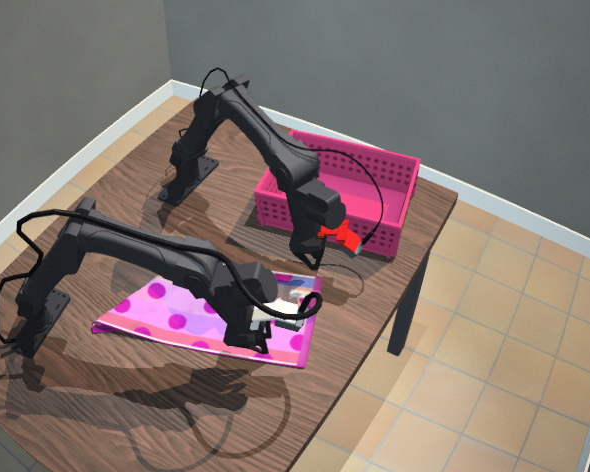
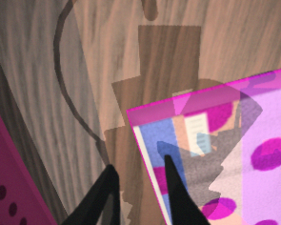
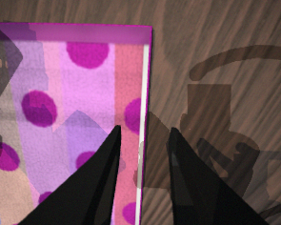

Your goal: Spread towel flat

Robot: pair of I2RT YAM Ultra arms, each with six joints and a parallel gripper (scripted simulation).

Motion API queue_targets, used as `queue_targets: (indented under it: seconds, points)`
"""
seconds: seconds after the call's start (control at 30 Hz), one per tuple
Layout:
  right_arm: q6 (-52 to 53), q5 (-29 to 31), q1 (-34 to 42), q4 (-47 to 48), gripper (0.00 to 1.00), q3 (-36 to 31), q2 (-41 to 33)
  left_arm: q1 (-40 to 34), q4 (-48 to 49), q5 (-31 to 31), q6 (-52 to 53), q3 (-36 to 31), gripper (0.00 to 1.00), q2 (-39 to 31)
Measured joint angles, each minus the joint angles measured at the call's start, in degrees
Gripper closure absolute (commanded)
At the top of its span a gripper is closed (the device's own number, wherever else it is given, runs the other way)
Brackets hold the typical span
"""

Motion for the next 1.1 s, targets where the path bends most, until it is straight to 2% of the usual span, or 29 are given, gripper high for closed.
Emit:
queue_targets:
  seconds: [0.13, 0.3, 0.4, 1.1]
  points:
    - [0.66, 0.33, 0.44, 1.55, 0.66, 3.26, 3.82, -0.46, -1.64, 1.03, -0.81, 2.32, 0.66, 3.41]
    - [1.4, 0.7, 1.4, 3.89, 0.66, 8.81, 10.21, -0.52, -3.08, 1.55, -1.2, 3.04, 0.66, 3.23]
    - [1.57, 0.72, 1.57, 3.69, 0.66, 9.84, 12.37, -0.52, -3.19, 1.6, -1.25, 3.32, 0.66, 3.17]
    - [1.68, 0.94, 1.46, 3.37, 0.66, 10.95, 11.34, -0.52, -3.19, 1.6, -1.25, 3.3, 0.66, 3.19]
